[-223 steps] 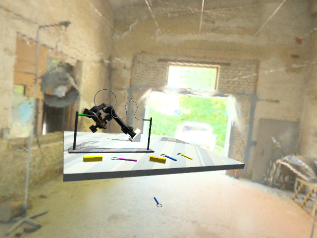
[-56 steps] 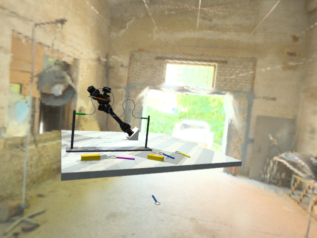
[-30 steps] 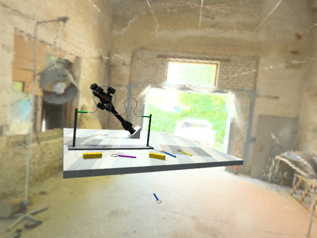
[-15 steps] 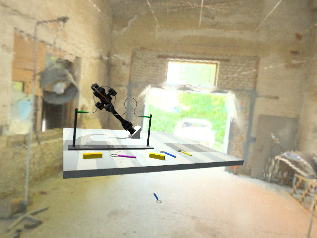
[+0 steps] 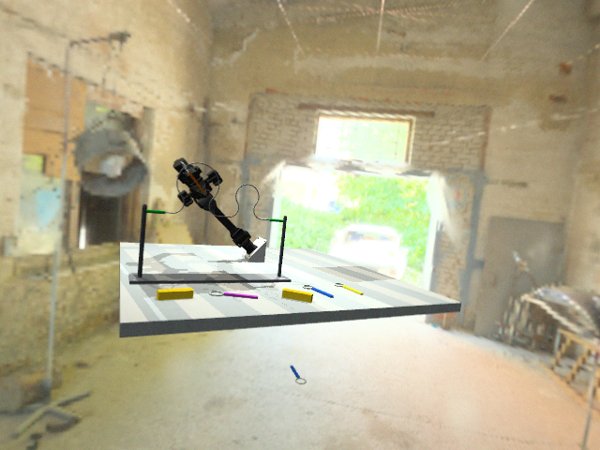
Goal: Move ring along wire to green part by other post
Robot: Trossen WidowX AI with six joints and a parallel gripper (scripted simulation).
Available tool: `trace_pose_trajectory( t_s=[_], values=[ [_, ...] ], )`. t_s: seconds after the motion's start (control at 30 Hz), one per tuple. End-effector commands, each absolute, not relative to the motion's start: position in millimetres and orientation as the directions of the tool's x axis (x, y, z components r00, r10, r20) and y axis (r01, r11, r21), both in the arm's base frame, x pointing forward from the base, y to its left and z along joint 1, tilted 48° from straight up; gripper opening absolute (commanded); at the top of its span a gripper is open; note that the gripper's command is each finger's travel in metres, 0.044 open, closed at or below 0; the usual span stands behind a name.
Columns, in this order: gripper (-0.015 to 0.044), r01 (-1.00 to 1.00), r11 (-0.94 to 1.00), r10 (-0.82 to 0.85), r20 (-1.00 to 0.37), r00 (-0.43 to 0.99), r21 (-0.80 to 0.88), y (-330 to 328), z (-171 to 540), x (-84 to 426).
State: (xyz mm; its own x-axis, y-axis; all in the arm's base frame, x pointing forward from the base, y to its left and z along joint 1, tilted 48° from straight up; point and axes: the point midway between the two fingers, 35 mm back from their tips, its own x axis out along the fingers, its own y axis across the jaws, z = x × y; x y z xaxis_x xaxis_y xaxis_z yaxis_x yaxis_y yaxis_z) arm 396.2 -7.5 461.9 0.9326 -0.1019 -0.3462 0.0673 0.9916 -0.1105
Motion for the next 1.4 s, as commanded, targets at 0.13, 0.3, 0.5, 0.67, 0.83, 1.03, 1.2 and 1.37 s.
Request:
trace_pose_trajectory(
  t_s=[0.13, 0.3, 0.5, 0.67, 0.83, 1.03, 1.2, 1.37],
  values=[
    [-0.015, 0.067, 0.973, -0.138, -0.322, 0.937, -0.22, -12, 464, 394],
    [-0.015, 0.068, 0.958, -0.157, -0.31, 0.938, -0.28, -15, 465, 394],
    [-0.015, 0.068, 0.934, -0.178, -0.293, 0.939, -0.351, -18, 466, 394],
    [-0.015, 0.068, 0.91, -0.195, -0.278, 0.94, -0.408, -20, 467, 394],
    [-0.015, 0.069, 0.883, -0.211, -0.262, 0.942, -0.464, -23, 468, 395],
    [-0.015, 0.07, 0.846, -0.229, -0.242, 0.943, -0.529, -26, 469, 395],
    [-0.015, 0.071, 0.811, -0.243, -0.224, 0.944, -0.58, -28, 471, 395],
    [-0.015, 0.072, 0.774, -0.255, -0.205, 0.945, -0.629, -30, 472, 395]
  ],
)
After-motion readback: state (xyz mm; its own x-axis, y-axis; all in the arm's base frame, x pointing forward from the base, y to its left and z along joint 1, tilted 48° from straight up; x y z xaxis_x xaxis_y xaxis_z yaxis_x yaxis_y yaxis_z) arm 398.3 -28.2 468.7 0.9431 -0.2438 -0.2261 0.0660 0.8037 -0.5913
